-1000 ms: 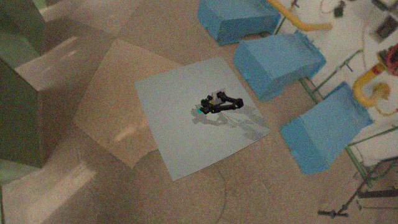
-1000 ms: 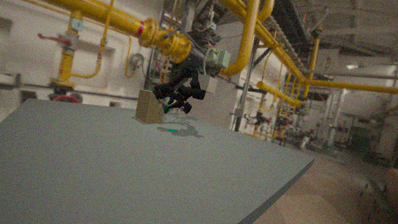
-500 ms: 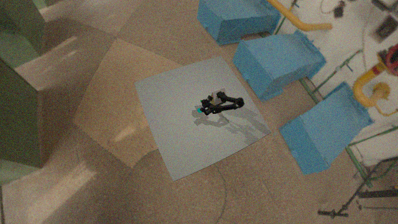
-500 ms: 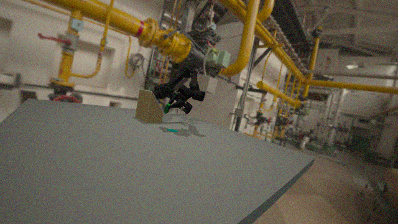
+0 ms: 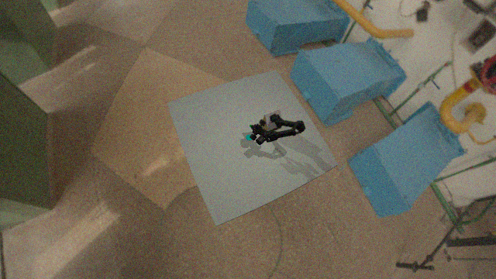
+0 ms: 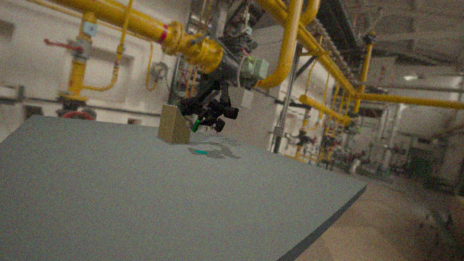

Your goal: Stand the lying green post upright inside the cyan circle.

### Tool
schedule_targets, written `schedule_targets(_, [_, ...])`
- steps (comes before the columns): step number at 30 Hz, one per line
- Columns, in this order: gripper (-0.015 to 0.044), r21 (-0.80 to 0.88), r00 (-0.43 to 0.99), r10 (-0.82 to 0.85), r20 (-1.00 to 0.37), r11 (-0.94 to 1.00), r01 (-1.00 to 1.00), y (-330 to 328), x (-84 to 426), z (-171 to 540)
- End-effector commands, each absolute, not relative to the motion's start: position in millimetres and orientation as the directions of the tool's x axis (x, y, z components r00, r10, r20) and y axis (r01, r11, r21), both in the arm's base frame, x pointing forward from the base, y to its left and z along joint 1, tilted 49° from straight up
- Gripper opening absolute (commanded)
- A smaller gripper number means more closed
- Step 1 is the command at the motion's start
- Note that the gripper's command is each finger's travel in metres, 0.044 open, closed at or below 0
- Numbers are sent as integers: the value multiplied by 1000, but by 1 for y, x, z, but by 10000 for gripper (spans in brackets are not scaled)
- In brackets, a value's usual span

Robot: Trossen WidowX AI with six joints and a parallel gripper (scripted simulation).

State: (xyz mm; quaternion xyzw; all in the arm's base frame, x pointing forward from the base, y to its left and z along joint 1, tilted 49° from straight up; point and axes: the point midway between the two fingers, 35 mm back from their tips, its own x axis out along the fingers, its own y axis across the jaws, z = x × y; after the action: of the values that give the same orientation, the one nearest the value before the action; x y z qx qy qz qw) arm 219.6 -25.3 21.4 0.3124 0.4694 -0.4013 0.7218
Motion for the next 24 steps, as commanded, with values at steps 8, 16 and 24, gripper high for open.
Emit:
schedule_targets(8, [22,112,287,-332,-899,460,881,-25,219,24])
schedule_targets(16, [22,144,324,-361,-874,446,883,-25,220,27])
schedule_targets(24, [22,180,362,-387,-848,433,883,-25,221,30])
